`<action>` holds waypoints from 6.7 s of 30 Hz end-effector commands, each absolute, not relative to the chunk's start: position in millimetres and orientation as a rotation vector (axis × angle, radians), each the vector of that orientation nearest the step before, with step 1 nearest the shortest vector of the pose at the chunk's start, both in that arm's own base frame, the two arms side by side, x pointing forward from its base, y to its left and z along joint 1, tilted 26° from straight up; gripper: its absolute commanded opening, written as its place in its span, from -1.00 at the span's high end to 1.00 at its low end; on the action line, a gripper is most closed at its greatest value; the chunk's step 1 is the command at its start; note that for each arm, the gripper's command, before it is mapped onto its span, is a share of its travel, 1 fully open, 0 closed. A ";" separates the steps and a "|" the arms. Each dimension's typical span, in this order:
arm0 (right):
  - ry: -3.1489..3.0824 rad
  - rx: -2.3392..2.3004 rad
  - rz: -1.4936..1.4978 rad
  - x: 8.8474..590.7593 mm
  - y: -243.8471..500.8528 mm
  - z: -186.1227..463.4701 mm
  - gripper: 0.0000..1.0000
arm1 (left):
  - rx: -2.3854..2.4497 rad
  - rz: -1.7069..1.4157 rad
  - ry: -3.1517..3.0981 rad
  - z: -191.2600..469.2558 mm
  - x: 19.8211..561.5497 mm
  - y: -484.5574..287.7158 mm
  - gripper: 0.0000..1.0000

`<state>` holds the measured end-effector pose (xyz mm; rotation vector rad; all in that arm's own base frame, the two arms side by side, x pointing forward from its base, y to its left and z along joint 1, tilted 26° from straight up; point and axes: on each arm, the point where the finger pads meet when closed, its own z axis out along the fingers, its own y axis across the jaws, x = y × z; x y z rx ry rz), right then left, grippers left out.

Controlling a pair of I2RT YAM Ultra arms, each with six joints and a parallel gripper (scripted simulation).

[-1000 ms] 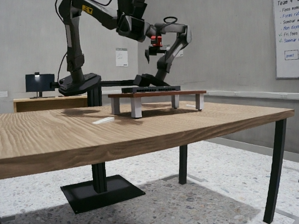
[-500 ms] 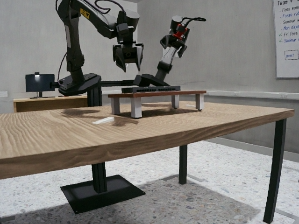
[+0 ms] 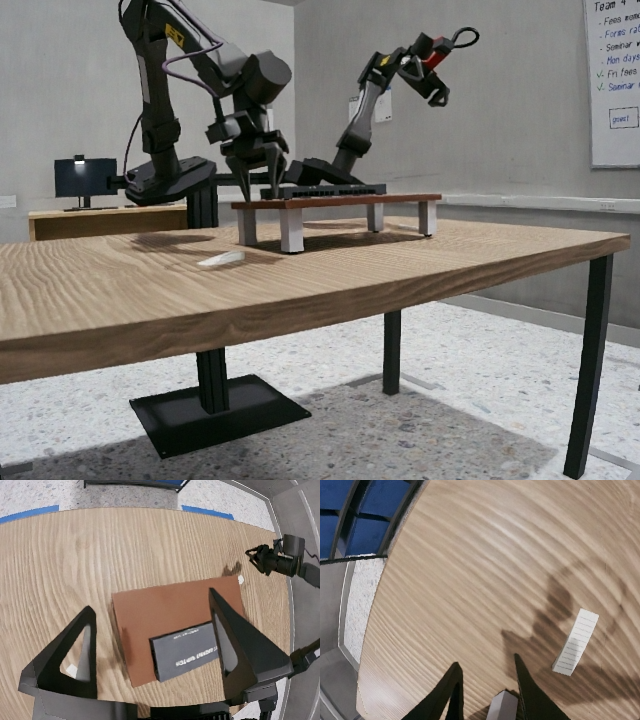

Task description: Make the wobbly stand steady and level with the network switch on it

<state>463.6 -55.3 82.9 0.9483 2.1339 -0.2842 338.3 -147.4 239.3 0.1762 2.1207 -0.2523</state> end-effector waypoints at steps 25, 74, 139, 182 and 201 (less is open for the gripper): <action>2.152 1.665 -0.272 368.9 -67.7 12.2 0.15 | 0.024 -0.039 1.502 438.4 370.3 -8.3 -1.00; 2.132 1.660 -0.215 385.5 -78.8 -17.3 0.15 | 0.021 -0.015 1.554 415.0 374.7 -5.8 -1.00; 2.078 1.653 -0.202 391.0 -69.4 32.8 1.00 | 0.021 -0.015 1.554 415.0 374.7 -5.8 -1.00; 2.519 0.355 0.042 387.2 136.6 124.9 1.00 | 0.021 -0.015 1.554 415.0 374.7 -5.8 -1.00; 2.546 -1.060 -0.041 268.0 302.9 38.8 1.00 | 0.021 -0.015 1.554 415.0 374.7 -5.8 -1.00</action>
